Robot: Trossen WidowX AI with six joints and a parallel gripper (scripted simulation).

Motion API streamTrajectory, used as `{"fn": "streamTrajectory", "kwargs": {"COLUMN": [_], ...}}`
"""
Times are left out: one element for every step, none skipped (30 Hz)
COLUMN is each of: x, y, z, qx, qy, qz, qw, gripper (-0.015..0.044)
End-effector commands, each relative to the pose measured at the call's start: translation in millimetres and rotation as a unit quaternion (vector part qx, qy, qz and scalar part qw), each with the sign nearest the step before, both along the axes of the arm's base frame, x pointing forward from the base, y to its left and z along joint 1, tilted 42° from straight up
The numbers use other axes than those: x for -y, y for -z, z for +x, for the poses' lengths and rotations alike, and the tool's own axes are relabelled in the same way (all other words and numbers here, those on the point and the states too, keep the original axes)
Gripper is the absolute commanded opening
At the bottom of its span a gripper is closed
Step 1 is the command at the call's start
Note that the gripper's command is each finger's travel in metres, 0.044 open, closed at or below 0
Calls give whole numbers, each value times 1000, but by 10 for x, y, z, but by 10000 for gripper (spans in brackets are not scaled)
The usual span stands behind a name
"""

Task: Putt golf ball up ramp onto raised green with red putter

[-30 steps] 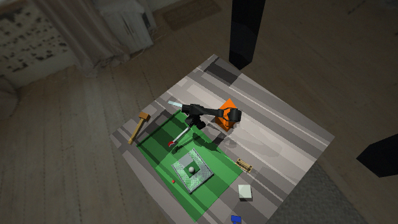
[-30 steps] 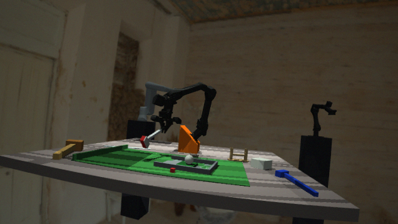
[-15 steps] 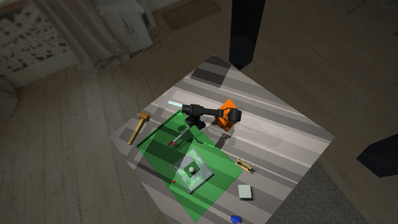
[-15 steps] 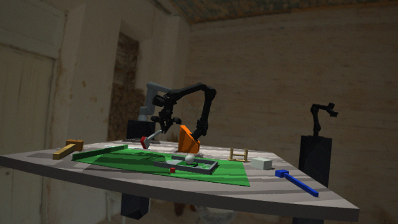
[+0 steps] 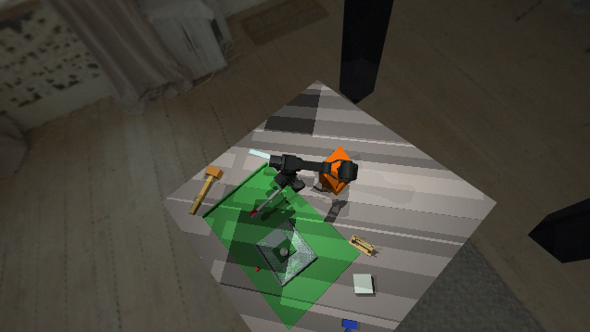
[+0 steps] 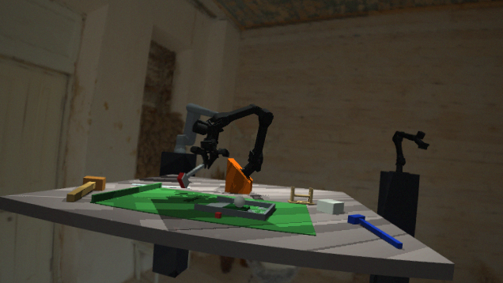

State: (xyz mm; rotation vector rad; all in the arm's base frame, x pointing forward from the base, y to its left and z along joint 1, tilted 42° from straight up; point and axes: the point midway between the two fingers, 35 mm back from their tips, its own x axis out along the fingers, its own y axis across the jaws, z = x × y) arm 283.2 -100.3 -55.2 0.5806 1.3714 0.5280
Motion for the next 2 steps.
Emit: {"fn": "streamTrajectory", "kwargs": {"x": [10, 10], "y": [-2, -2], "z": [5, 5], "qx": [1, 1], "qy": [2, 2], "qz": [0, 0], "qw": [1000, 1000], "gripper": [0, 0]}}
